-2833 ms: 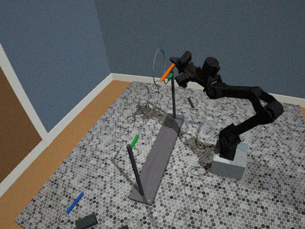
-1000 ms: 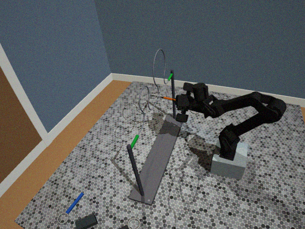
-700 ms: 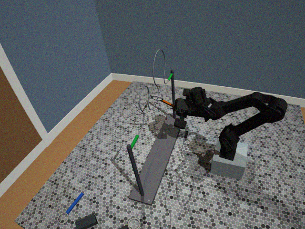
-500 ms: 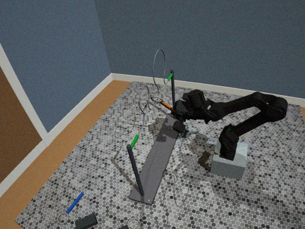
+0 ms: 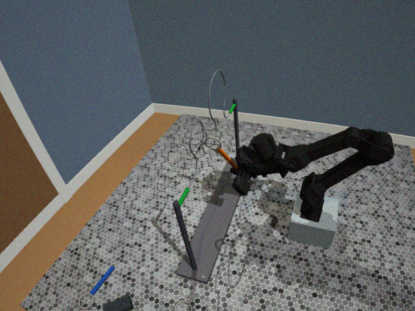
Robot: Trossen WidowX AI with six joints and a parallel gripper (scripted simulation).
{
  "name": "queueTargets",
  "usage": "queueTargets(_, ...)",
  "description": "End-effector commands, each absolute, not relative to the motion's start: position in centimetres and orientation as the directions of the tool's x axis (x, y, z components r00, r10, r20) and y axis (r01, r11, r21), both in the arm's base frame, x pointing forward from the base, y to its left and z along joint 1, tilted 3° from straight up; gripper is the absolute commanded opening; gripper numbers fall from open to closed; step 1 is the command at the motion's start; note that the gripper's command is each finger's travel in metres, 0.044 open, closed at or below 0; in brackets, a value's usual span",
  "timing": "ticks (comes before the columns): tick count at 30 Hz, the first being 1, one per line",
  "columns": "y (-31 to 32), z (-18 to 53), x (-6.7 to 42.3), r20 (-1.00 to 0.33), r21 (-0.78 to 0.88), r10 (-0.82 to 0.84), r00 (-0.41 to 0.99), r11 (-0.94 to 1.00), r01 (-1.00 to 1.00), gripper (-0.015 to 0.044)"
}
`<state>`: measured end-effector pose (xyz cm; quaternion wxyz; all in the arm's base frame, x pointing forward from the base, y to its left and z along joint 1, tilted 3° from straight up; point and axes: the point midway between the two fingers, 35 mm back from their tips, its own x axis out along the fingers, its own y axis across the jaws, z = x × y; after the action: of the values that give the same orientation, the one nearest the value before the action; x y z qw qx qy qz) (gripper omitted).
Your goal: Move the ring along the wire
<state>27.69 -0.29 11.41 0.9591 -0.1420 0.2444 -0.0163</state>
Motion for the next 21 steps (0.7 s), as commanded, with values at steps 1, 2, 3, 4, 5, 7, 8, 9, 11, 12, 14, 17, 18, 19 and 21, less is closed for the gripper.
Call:
queueTargets(1, 0.8, 11.5, 27.5, -0.47, -0.219, -0.076, 0.879, 0.975, -0.033, -0.015)
queueTargets(2, 1.0, 11.4, 27.5, -0.472, -0.208, -0.071, 0.879, 0.977, -0.033, -0.015)
queueTargets(3, 1.3, 11.4, 27.5, -0.474, -0.198, -0.065, 0.878, 0.98, -0.034, -0.015)
queueTargets(4, 1.5, 11.4, 27.4, -0.476, -0.188, -0.06, 0.877, 0.982, -0.034, -0.015)
queueTargets(5, 1.7, 11.4, 27.4, -0.478, -0.179, -0.056, 0.877, 0.983, -0.035, -0.015)
queueTargets(7, 2.1, 11.3, 27.3, -0.48, -0.164, -0.048, 0.876, 0.986, -0.035, -0.015)
queueTargets(8, 2.3, 11.3, 27.3, -0.481, -0.156, -0.045, 0.875, 0.987, -0.036, -0.015)
queueTargets(9, 2.4, 11.3, 27.3, -0.482, -0.15, -0.041, 0.875, 0.988, -0.036, -0.015)
queueTargets(11, 2.8, 11.3, 27.2, -0.484, -0.139, -0.036, 0.874, 0.99, -0.036, -0.015)
queueTargets(12, 2.9, 11.3, 27.2, -0.485, -0.134, -0.033, 0.874, 0.99, -0.037, -0.015)
queueTargets(14, 3.2, 11.3, 27.2, -0.486, -0.125, -0.029, 0.874, 0.991, -0.037, -0.015)
queueTargets(17, 3.7, 11.2, 27.1, -0.487, -0.115, -0.024, 0.873, 0.993, -0.037, -0.015)
queueTargets(18, 3.8, 11.2, 27.1, -0.487, -0.112, -0.022, 0.873, 0.993, -0.037, -0.015)
queueTargets(19, 3.9, 11.2, 27.1, -0.487, -0.109, -0.021, 0.873, 0.993, -0.037, -0.015)
queueTargets(21, 4.2, 11.2, 27.0, -0.488, -0.104, -0.018, 0.873, 0.994, -0.038, -0.015)
